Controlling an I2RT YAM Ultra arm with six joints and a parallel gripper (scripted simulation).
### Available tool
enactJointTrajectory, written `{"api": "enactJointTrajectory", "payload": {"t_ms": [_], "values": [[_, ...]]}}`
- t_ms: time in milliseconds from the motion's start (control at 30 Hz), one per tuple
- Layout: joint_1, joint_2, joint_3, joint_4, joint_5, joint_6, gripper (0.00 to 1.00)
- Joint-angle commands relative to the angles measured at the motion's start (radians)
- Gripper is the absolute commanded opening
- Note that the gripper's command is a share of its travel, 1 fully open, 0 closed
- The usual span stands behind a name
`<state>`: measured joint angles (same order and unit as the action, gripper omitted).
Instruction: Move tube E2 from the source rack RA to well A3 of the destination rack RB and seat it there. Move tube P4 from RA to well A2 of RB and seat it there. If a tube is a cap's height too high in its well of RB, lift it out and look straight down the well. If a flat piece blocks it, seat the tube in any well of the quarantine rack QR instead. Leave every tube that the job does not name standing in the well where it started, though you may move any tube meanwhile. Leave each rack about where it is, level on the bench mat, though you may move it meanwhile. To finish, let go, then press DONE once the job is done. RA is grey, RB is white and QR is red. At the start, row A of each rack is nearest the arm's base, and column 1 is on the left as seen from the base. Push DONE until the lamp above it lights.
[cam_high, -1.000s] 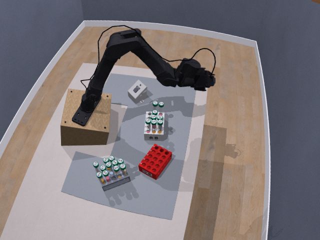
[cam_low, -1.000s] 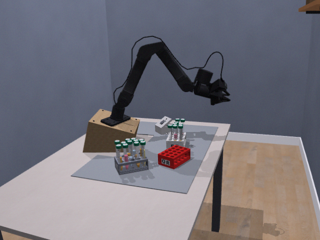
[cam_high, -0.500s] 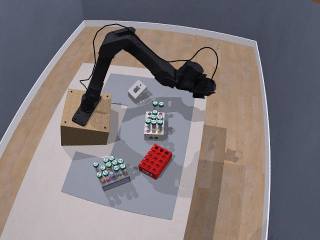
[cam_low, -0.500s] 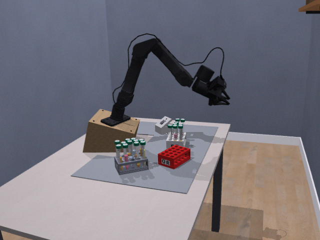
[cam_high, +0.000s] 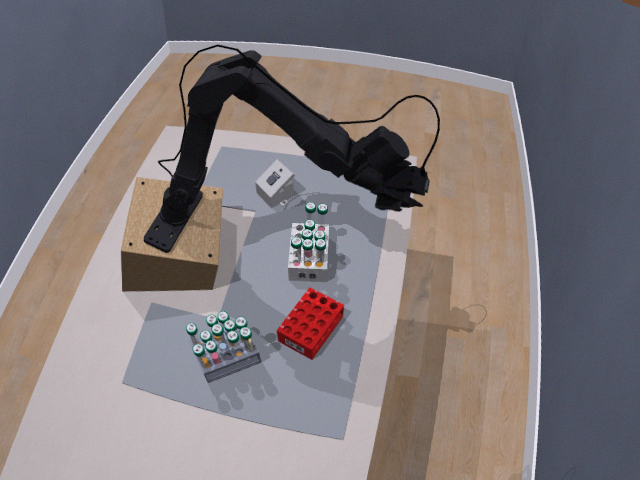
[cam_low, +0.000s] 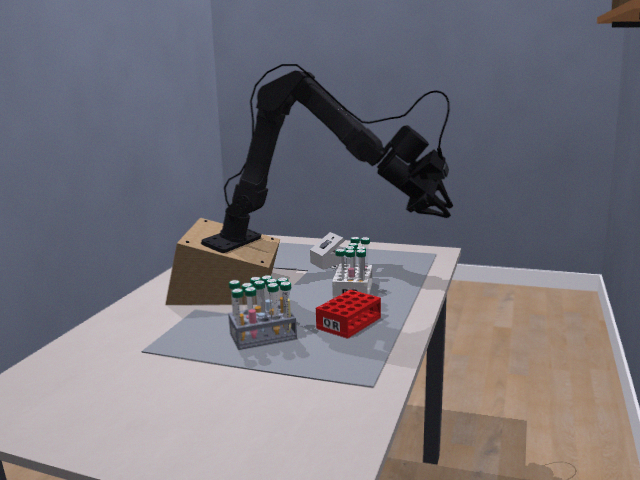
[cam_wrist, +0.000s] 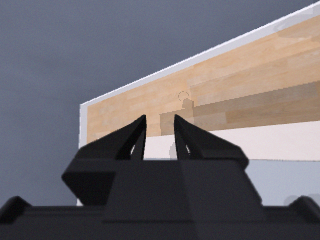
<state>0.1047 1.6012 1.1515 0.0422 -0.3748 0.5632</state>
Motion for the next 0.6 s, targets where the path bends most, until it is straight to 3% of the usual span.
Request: {"api": "enactJointTrajectory", "payload": {"t_ms": [0,100,167,267,333,433,500,567], "values": [[-0.020,-0.039,0.041,-0.089,0.023,-0.043,0.30],[-0.056,-0.048,0.033,-0.104,-0.023,-0.064,0.30],[-0.063,-0.059,0.058,-0.188,0.029,-0.091,0.30],[-0.099,-0.071,0.045,-0.203,-0.013,-0.114,0.30],[-0.107,-0.079,0.072,-0.286,0.039,-0.140,0.30],[-0.143,-0.091,0.059,-0.302,-0.003,-0.165,0.30],[-0.150,-0.096,0.087,-0.384,0.048,-0.190,0.30],[-0.150,-0.096,0.087,-0.384,0.048,-0.190,0.30]]}}
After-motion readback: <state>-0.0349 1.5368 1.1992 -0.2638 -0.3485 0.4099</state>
